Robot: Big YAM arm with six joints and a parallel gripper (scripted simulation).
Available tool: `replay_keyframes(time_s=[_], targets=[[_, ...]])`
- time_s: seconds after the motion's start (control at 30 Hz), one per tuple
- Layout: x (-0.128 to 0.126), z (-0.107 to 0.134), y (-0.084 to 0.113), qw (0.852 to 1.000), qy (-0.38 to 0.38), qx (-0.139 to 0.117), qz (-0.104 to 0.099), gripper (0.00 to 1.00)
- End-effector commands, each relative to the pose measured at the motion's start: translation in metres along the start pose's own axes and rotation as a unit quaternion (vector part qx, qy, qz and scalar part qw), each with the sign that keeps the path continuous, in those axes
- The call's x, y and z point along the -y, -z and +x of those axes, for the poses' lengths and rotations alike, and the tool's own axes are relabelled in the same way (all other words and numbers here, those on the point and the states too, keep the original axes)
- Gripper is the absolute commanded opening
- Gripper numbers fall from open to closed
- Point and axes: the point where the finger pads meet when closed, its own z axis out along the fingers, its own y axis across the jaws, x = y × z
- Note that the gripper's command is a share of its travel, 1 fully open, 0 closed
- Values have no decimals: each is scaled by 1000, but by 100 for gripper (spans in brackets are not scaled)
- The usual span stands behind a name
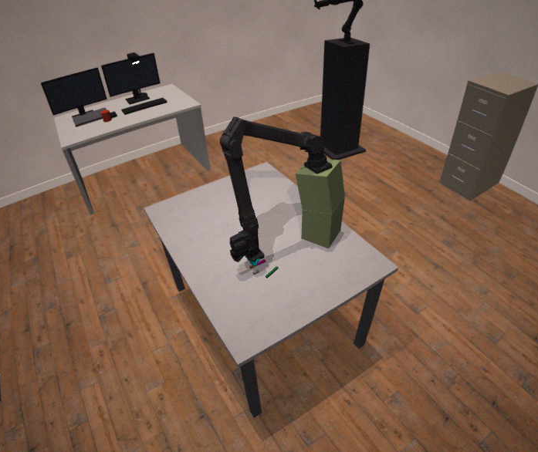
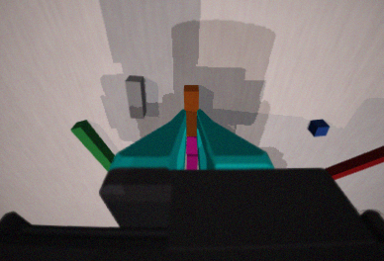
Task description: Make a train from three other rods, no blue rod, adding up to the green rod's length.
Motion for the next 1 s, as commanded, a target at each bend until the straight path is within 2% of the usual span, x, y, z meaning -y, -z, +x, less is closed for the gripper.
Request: replay_keyframes(time_s=[0.0, 0.73, 0.77, 0.9, 0.97], targets=[[5, 2, -8, 1000, -3, 1, 0, 5], [5, 2, -8, 1000, -3, 1, 0, 5], [5, 2, -8, 1000, -3, 1, 0, 8], [5, 2, -8, 1000, -3, 1, 0, 8], [5, 2, -8, 1000, -3, 1, 0, 12]])
